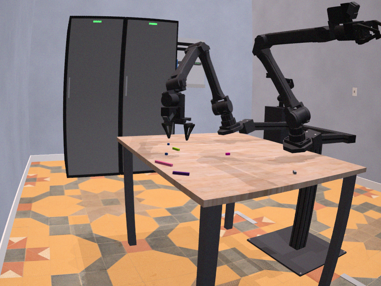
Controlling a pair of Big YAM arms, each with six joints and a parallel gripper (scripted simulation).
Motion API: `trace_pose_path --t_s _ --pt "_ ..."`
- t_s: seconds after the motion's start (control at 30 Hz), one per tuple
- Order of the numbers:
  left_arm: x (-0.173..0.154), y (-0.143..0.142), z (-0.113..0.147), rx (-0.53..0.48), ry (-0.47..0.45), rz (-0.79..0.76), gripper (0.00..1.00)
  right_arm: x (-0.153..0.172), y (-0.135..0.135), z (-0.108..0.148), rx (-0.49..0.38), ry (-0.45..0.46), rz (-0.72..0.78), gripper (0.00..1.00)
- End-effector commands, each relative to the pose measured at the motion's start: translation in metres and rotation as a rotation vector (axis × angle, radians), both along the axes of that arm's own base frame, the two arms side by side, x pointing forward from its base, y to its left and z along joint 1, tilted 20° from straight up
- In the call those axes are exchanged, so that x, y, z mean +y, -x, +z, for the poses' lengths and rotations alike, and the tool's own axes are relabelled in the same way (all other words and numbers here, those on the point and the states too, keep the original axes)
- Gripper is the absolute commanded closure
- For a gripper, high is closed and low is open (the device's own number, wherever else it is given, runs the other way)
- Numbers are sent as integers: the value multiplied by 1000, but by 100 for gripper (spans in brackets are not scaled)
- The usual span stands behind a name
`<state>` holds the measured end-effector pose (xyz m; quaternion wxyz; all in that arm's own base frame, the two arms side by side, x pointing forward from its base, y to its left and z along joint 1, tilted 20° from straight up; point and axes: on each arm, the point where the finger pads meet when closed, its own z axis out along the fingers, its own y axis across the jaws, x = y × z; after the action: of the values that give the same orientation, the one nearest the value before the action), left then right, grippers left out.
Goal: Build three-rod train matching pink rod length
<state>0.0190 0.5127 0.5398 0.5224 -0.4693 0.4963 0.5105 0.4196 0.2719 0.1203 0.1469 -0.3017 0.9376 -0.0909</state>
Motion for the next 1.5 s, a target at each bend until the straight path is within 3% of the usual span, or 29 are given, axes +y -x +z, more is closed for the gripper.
trace_pose_path --t_s 0.0,1.47 --pt "-7 7 11 -17 -31 16 0 3 -1 4 -40 -66 -152 0" --pt "-7 7 11 -17 -31 16 0 2 79 -20 -117 -447 -1152 0"
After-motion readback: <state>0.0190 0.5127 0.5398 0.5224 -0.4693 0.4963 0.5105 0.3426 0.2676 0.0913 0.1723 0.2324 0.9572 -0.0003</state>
